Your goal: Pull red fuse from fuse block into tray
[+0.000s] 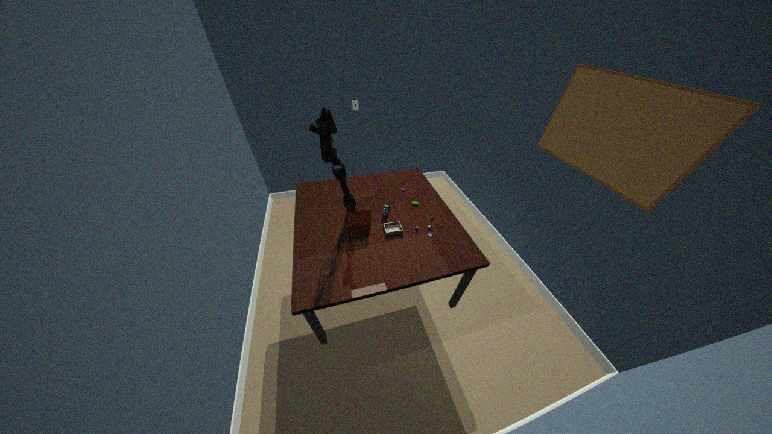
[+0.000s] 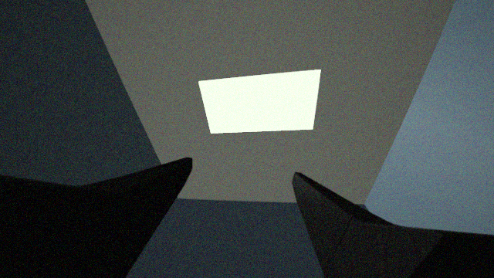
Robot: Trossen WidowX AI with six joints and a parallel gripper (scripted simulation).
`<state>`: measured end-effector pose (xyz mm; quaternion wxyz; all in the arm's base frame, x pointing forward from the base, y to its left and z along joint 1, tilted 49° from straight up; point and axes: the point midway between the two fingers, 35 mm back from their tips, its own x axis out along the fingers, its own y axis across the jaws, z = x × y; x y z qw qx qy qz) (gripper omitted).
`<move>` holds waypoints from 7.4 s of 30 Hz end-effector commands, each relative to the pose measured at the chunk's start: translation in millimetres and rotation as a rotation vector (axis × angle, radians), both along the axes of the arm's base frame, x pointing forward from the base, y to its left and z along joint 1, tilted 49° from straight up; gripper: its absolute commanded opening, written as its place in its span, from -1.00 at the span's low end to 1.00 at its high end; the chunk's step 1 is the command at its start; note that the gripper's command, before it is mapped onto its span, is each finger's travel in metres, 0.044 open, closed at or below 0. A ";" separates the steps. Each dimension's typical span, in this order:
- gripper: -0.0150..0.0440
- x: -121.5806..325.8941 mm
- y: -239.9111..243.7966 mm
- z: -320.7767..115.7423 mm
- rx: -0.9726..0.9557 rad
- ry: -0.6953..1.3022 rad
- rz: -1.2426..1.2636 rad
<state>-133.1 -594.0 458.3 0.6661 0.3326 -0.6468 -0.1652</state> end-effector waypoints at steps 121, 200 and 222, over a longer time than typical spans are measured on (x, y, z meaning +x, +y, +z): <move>-0.24 422.9 587.9 -430.2 0.368 2.105 2.059; -0.49 423.2 581.0 -424.3 0.362 2.109 2.054; -0.49 422.0 572.9 -417.1 0.365 2.108 2.055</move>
